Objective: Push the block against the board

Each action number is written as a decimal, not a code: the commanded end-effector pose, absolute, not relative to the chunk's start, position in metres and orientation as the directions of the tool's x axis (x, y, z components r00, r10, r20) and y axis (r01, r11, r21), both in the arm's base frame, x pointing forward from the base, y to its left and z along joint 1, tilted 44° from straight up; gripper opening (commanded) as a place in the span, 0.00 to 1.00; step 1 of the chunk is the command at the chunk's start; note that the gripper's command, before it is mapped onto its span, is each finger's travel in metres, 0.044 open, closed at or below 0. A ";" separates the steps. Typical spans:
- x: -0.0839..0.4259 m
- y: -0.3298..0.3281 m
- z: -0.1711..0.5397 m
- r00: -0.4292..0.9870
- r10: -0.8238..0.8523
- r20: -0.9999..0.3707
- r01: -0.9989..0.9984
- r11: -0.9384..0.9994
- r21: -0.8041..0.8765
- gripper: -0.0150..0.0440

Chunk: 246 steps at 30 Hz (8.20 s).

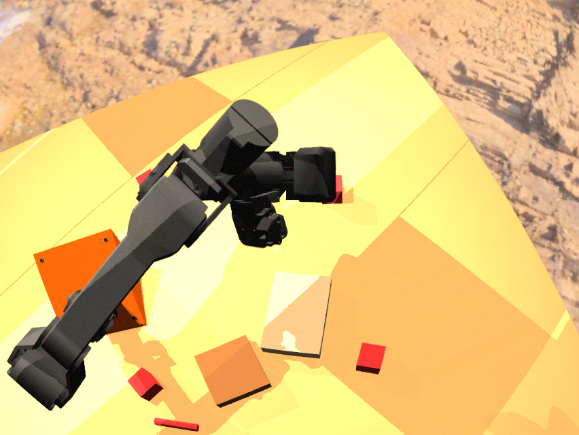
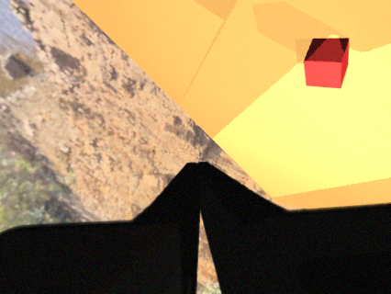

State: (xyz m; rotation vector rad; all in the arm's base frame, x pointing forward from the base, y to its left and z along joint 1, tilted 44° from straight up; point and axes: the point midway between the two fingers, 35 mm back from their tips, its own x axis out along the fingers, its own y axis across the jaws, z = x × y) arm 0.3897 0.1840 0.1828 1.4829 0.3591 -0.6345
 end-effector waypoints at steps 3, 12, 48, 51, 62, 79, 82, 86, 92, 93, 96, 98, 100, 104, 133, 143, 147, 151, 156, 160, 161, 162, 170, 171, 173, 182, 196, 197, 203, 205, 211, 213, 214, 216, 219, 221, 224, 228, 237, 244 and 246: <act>0.368 0.145 0.157 0.696 -0.281 -0.660 0.702 0.073 0.709 0.25; 0.328 0.088 0.128 0.526 -0.432 -0.732 0.846 0.182 0.501 0.25; 0.218 -0.055 0.064 0.094 -0.695 -0.713 0.965 0.241 -0.108 0.25; 0.219 -0.056 0.065 0.094 -0.694 -0.713 0.965 0.241 -0.108 0.25; 0.223 -0.063 0.073 0.094 -0.693 -0.715 0.964 0.241 -0.107 0.25; 0.229 -0.075 0.086 0.094 -0.692 -0.716 0.965 0.241 -0.107 0.25; 0.229 -0.078 0.088 0.094 -0.692 -0.716 0.965 0.241 -0.107 0.25; 0.230 -0.081 0.091 0.094 -0.692 -0.715 0.965 0.241 -0.107 0.25; 0.232 -0.086 0.096 0.094 -0.693 -0.715 0.965 0.241 -0.107 0.25; 0.232 -0.086 0.097 0.094 -0.693 -0.715 0.965 0.241 -0.107 0.25; 0.232 -0.089 0.099 0.095 -0.694 -0.714 0.965 0.241 -0.107 0.25; 0.233 -0.090 0.101 0.095 -0.694 -0.714 0.965 0.241 -0.107 0.25; 0.233 -0.092 0.102 0.095 -0.695 -0.713 0.965 0.241 -0.107 0.25; 0.233 -0.094 0.104 0.095 -0.695 -0.713 0.965 0.241 -0.107 0.25; 0.233 -0.094 0.104 0.095 -0.695 -0.713 0.965 0.241 -0.107 0.25; 0.233 -0.094 0.104 0.095 -0.695 -0.713 0.965 0.241 -0.107 0.25; 0.233 -0.094 0.104 0.095 -0.695 -0.713 0.965 0.241 -0.107 0.25; 0.233 -0.092 0.102 0.095 -0.695 -0.713 0.965 0.241 -0.107 0.25; 0.232 -0.087 0.097 0.094 -0.693 -0.714 0.965 0.241 -0.107 0.25; 0.230 -0.082 0.092 0.094 -0.693 -0.715 0.965 0.241 -0.107 0.25; 0.230 -0.081 0.091 0.094 -0.693 -0.715 0.965 0.241 -0.107 0.25; 0.230 -0.080 0.090 0.094 -0.693 -0.715 0.965 0.241 -0.107 0.25; 0.226 -0.071 0.081 0.094 -0.692 -0.715 0.964 0.241 -0.107 0.25; 0.226 -0.070 0.080 0.094 -0.693 -0.715 0.964 0.241 -0.107 0.25; 0.225 -0.068 0.077 0.094 -0.693 -0.715 0.964 0.241 -0.107 0.25; 0.222 -0.040 0.099 0.093 -0.690 -0.718 0.964 0.243 -0.108 0.25; 0.213 -0.036 0.122 0.092 -0.692 -0.716 0.900 0.366 -0.237 0.25; 0.212 -0.037 0.123 0.092 -0.692 -0.716 0.885 0.387 -0.260 0.25; 0.206 -0.046 0.131 0.092 -0.690 -0.718 0.771 0.506 -0.387 0.25; 0.204 -0.049 0.134 0.092 -0.690 -0.718 0.725 0.541 -0.426 0.25; 0.197 -0.058 0.141 0.092 -0.689 -0.719 0.568 0.629 -0.530 0.25; 0.194 -0.061 0.144 0.092 -0.689 -0.719 0.510 0.653 -0.560 0.25; 0.193 -0.062 0.145 0.092 -0.689 -0.719 0.480 0.663 -0.574 0.25; 0.190 -0.065 0.147 0.092 -0.689 -0.719 0.419 0.682 -0.600 0.25; 0.186 -0.069 0.151 0.092 -0.690 -0.718 0.323 0.703 -0.634 0.25; 0.183 -0.071 0.153 0.092 -0.690 -0.718 0.257 0.713 -0.652 0.25; 0.179 -0.075 0.156 0.092 -0.691 -0.717 0.155 0.722 -0.675 0.25; 0.173 -0.080 0.160 0.092 -0.692 -0.716 0.018 0.720 -0.693 0.25; 0.161 -0.089 0.167 0.092 -0.695 -0.713 -0.238 0.680 -0.694 0.25; 0.163 -0.097 0.157 0.091 -0.691 -0.717 -0.240 0.683 -0.690 0.25; 0.165 -0.111 0.143 0.092 -0.691 -0.717 -0.244 0.683 -0.689 0.25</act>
